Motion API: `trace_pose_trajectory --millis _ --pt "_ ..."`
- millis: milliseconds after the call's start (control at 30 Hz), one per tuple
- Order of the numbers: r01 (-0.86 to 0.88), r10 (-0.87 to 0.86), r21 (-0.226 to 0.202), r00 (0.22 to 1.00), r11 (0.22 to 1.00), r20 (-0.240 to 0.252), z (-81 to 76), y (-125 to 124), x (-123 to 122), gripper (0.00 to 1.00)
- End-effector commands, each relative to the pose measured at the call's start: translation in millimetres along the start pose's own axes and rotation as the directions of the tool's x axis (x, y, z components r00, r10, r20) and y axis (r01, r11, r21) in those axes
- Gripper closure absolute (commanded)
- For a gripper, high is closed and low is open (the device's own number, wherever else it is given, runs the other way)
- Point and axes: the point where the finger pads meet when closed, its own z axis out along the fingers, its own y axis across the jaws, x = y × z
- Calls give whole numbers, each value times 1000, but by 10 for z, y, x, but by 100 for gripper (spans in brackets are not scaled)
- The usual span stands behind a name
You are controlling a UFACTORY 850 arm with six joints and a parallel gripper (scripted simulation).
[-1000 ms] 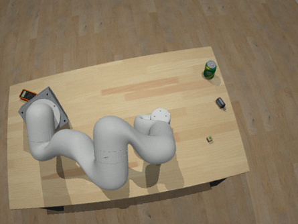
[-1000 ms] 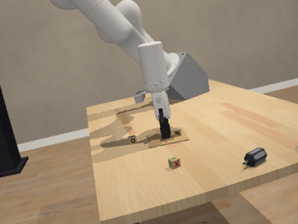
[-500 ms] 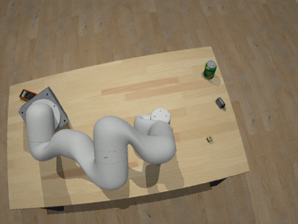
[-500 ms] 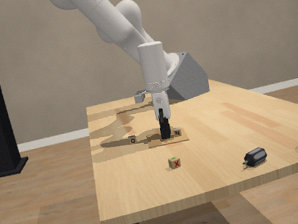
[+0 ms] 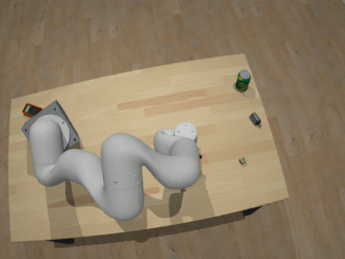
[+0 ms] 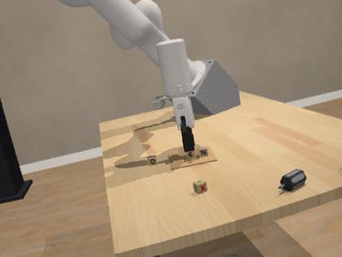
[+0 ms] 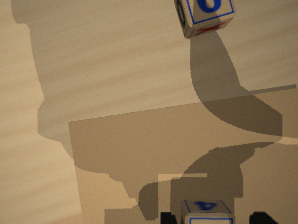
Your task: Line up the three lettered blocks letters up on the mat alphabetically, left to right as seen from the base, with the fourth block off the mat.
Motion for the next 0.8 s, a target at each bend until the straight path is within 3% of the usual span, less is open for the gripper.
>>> trace_pose_trajectory --millis 0,233,567,600,767 --pt "0 0 1 1000 1000 0 -208 -7 0 57" --pt "0 0 1 1000 1000 0 -544 -8 0 57" --pt "0 0 1 1000 1000 0 -652 -8 0 57" --pt "0 0 1 1000 1000 0 -652 -8 0 0" --pt "0 0 1 1000 1000 0 -652 -8 0 0"
